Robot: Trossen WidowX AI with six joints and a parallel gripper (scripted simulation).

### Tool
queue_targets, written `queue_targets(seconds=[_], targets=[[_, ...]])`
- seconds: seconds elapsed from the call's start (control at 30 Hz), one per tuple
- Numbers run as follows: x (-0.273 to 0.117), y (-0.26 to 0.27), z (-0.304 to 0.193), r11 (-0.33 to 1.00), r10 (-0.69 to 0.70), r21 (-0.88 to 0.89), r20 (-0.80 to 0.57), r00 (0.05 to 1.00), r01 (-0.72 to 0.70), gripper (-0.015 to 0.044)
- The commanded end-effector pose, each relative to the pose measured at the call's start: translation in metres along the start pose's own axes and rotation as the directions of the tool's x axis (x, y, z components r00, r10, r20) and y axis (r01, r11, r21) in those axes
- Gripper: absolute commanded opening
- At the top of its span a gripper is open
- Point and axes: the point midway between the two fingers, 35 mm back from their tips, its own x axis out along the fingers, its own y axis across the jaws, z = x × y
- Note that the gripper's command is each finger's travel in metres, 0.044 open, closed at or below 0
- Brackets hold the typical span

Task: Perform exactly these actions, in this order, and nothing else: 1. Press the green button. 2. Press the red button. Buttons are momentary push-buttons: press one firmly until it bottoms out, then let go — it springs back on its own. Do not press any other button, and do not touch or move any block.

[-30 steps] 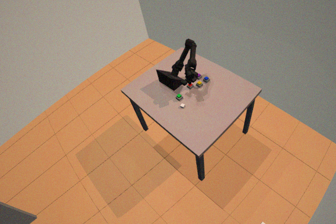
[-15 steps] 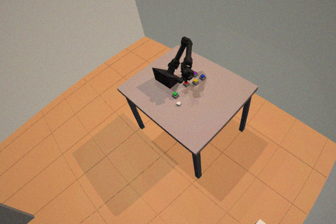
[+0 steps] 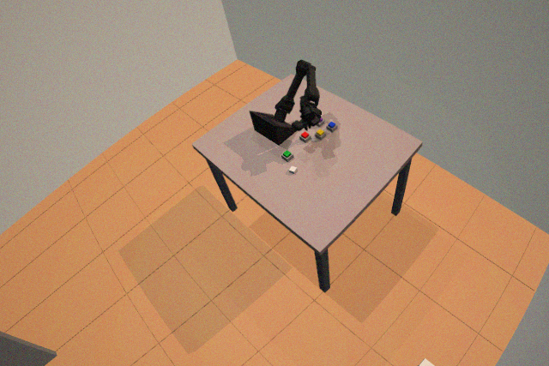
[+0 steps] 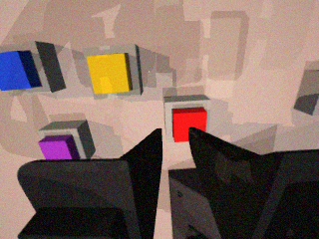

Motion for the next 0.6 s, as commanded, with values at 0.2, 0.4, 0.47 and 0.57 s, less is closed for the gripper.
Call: queue_targets(seconds=[0.2,0.4,0.47,0.57], targets=[[-0.052,0.14,0.031,1.0,0.011,-0.017,0.018,1.0,-0.01,0.0361],[-0.057,0.155,0.029,1.0,0.017,-0.017,0.017,1.0,-0.017,0.04],[-0.057,0.155,0.029,1.0,0.017,-0.017,0.017,1.0,-0.017,0.04],[-0.057,0.155,0.029,1.0,0.017,-0.017,0.017,1.0,-0.017,0.04]])
